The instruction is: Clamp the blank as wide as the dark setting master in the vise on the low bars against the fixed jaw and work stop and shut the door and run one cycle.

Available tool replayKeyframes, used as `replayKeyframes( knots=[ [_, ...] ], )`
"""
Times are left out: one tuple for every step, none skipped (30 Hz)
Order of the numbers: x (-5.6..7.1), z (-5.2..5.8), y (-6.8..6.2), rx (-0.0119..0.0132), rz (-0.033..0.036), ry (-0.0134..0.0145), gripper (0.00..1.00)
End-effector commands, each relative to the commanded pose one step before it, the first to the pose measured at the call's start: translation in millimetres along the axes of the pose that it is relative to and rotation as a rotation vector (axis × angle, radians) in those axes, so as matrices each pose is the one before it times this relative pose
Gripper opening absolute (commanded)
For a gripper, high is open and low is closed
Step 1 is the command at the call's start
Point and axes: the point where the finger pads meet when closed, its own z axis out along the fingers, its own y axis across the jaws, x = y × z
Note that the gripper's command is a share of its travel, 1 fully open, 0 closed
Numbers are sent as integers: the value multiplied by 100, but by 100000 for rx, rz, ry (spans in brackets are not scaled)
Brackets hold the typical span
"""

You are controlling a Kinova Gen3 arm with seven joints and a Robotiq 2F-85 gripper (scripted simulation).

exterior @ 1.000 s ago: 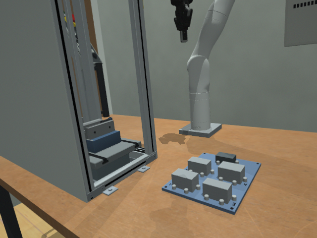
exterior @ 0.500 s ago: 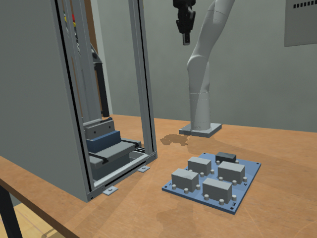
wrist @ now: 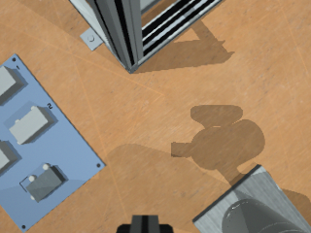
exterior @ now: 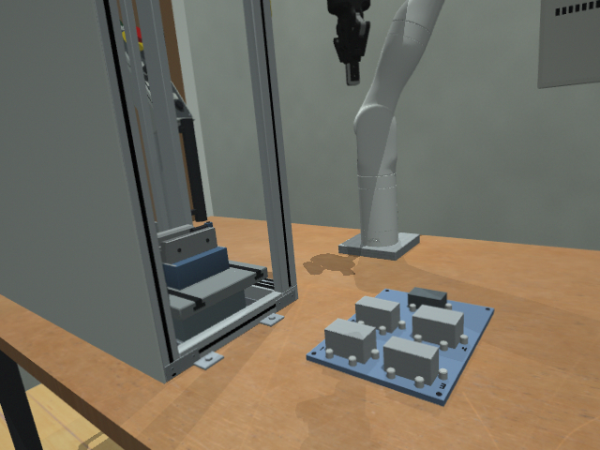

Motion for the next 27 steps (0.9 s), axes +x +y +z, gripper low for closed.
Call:
replayKeyframes(
  knots=[
    [18, -22, -9, 47, -2, 53, 10],
    [0, 0, 0, 0, 0, 0, 10],
    [0, 0, 0, 0, -4600, 0, 10],
    [0, 0, 0, 0, -4600, 0, 10],
    [0, 0, 0, 0, -4600, 0, 10],
    [0, 0, 0, 0, -4600, 0, 10],
    [0, 0, 0, 0, -4600, 0, 10],
    [0, 0, 0, 0, 0, 0, 10],
    [0, 0, 0, 0, 0, 0, 10],
    [0, 0, 0, 0, 0, 0, 10],
    [0, 0, 0, 0, 0, 0, 10],
    [0, 0, 0, 0, 0, 0, 10],
    [0, 0, 0, 0, 0, 0, 10],
    [0, 0, 0, 0, 0, 0, 10],
    [0, 0, 0, 0, 0, 0, 10],
    [0, 0, 0, 0, 0, 0, 10],
    [0, 0, 0, 0, 0, 0, 10],
    [0, 0, 0, 0, 0, 0, 10],
    [0, 0, 0, 0, 0, 0, 10],
    [-186, -379, 1123, 1000, -2803, 3505, 10],
    [-204, -397, 1114, 999, -2804, 3507, 10],
    [-221, -416, 1104, 999, -2804, 3507, 10],
    [-237, -435, 1093, 999, -2804, 3507, 10],
    [-252, -454, 1082, 999, -2804, 3507, 10],
    [0, 0, 0, 0, 0, 0, 10],
    [0, 0, 0, 0, 0, 0, 10],
    [0, 0, 0, 0, 0, 0, 10]
  ],
)
